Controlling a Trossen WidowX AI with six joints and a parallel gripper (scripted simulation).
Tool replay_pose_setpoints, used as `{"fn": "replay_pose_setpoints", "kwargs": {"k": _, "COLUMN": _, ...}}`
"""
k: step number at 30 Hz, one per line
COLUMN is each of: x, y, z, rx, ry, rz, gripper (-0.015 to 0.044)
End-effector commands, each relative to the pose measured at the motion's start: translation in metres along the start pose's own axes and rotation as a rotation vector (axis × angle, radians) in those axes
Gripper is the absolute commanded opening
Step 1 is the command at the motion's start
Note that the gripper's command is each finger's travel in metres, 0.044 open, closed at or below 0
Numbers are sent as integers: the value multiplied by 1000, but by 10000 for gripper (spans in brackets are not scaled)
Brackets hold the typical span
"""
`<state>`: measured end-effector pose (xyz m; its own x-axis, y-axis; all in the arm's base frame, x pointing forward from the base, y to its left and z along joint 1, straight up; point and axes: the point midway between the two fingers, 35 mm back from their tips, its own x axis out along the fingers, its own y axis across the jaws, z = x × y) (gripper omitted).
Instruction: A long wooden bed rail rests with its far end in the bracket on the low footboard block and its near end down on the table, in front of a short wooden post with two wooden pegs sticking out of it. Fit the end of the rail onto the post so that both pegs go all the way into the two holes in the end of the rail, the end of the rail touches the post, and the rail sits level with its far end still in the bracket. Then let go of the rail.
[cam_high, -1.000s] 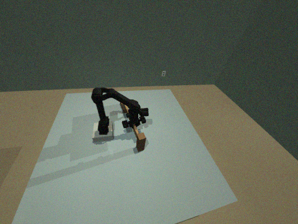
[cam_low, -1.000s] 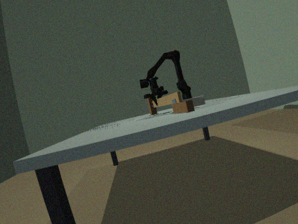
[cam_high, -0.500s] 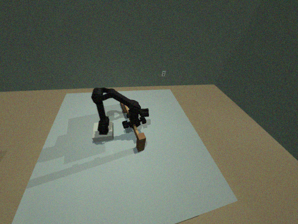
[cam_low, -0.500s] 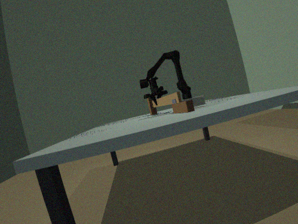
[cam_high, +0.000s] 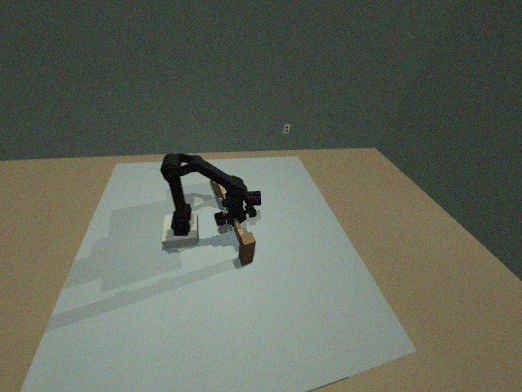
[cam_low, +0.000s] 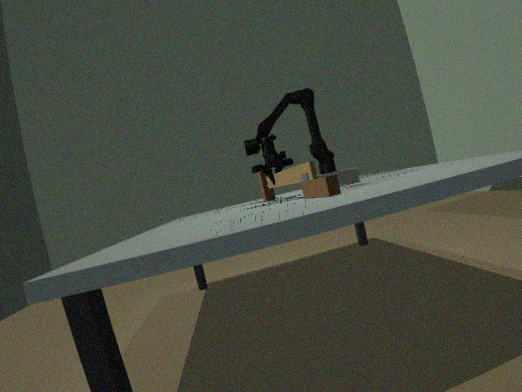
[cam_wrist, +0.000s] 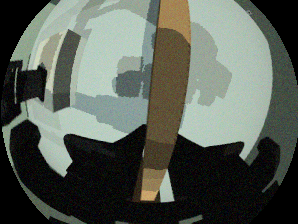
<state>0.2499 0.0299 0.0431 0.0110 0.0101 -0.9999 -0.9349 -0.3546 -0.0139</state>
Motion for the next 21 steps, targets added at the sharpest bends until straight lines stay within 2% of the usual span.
{"fn": "replay_pose_setpoints", "kwargs": {"k": 1, "x": -1, "y": -1, "z": -2, "rx": -3, "ry": 5, "rz": -4, "gripper": 0}}
{"fn": "replay_pose_setpoints", "kwargs": {"k": 21, "x": -2, "y": -1, "z": -8, "rx": -3, "ry": 5, "rz": -4, "gripper": 0}}
